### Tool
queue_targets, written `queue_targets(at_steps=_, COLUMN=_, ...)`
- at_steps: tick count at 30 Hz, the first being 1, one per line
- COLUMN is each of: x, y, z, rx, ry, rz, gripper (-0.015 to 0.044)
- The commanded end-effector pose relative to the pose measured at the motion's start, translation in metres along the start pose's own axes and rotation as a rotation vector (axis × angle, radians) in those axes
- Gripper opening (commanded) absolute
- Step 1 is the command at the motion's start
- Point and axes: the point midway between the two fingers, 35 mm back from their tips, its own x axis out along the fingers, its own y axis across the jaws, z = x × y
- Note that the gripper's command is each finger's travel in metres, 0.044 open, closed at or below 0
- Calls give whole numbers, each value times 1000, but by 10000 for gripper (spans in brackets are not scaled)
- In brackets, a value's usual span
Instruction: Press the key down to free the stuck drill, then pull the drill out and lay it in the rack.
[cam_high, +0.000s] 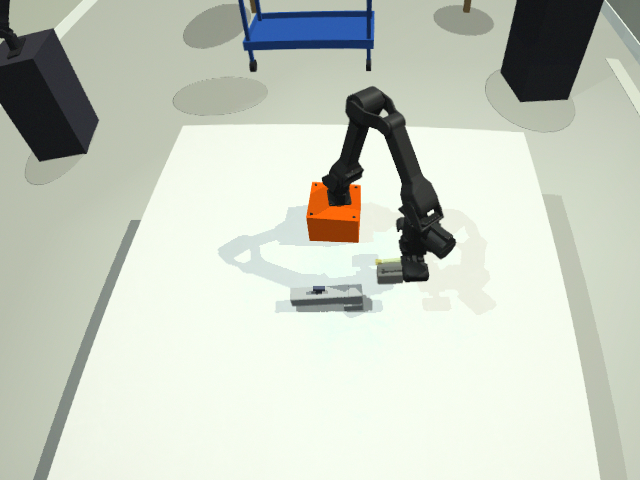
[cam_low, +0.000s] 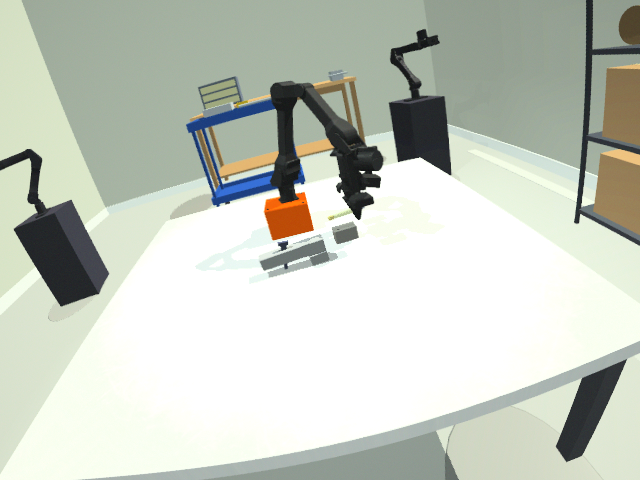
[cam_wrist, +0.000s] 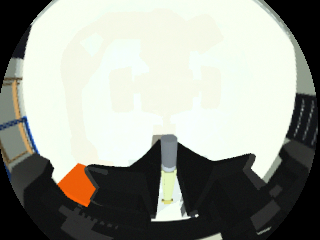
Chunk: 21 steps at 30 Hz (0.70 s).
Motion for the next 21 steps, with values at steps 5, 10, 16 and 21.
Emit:
queue_targets(at_steps=5, x=15, y=1, z=0, rx=6, ry=0, rz=4, gripper=0)
queue_targets(at_steps=10, x=19, y=1, z=0, rx=6, ry=0, rz=4, gripper=0)
queue_targets(at_steps=16, x=26, y=1, z=0, rx=6, ry=0, rz=4, gripper=0)
queue_targets(at_steps=21, x=32, y=1, z=0, rx=6, ry=0, rz=4, gripper=0)
